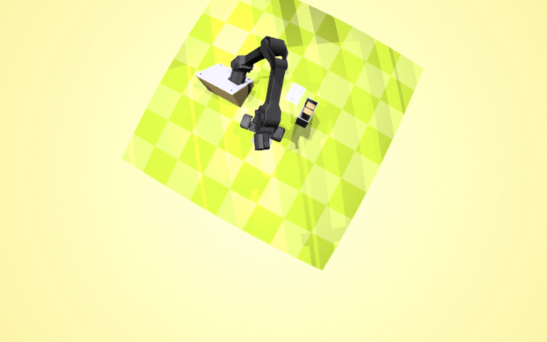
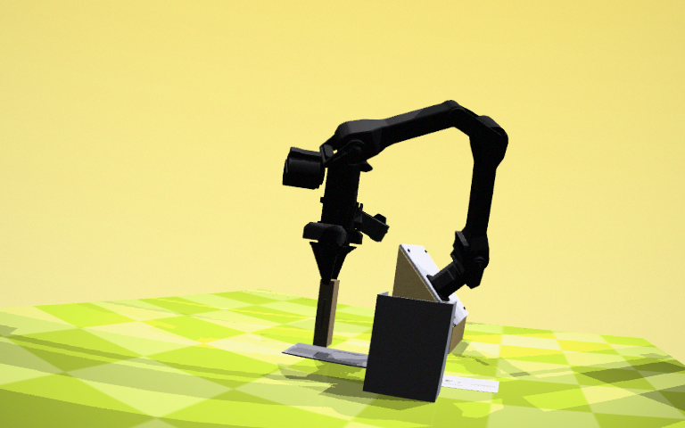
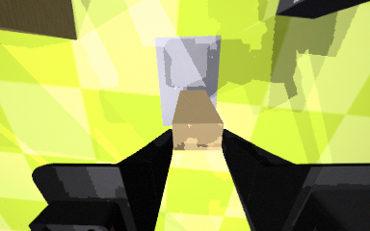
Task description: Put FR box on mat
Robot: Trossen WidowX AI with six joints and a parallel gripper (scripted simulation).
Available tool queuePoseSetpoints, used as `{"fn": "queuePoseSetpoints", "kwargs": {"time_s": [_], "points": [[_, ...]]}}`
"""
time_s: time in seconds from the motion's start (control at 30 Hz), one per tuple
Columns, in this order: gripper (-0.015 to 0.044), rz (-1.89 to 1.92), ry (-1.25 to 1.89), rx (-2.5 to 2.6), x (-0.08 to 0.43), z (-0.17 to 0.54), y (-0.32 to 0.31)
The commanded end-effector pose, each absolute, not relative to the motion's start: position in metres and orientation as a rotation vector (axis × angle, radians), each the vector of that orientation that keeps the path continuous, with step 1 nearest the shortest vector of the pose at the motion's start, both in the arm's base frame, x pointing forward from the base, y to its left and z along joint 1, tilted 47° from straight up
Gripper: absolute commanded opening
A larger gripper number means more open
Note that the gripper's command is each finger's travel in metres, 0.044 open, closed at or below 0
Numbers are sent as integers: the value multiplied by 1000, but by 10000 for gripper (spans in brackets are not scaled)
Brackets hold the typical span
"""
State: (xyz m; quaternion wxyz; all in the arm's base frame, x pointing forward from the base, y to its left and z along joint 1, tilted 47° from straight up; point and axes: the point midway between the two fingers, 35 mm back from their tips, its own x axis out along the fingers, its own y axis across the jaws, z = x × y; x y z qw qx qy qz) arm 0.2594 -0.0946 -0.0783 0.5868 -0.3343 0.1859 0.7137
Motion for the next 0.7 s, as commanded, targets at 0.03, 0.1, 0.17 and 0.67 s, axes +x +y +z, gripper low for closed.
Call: {"fn": "queuePoseSetpoints", "kwargs": {"time_s": [0.03, 0.1, 0.17, 0.67], "points": [[152, 1670, 433, -780, 260, -86, -101], [152, 1670, 433, -780, 261, -89, -103], [152, 1670, 433, -780, 261, -91, -105], [152, 1670, 433, -781, 264, -110, -121]]}}
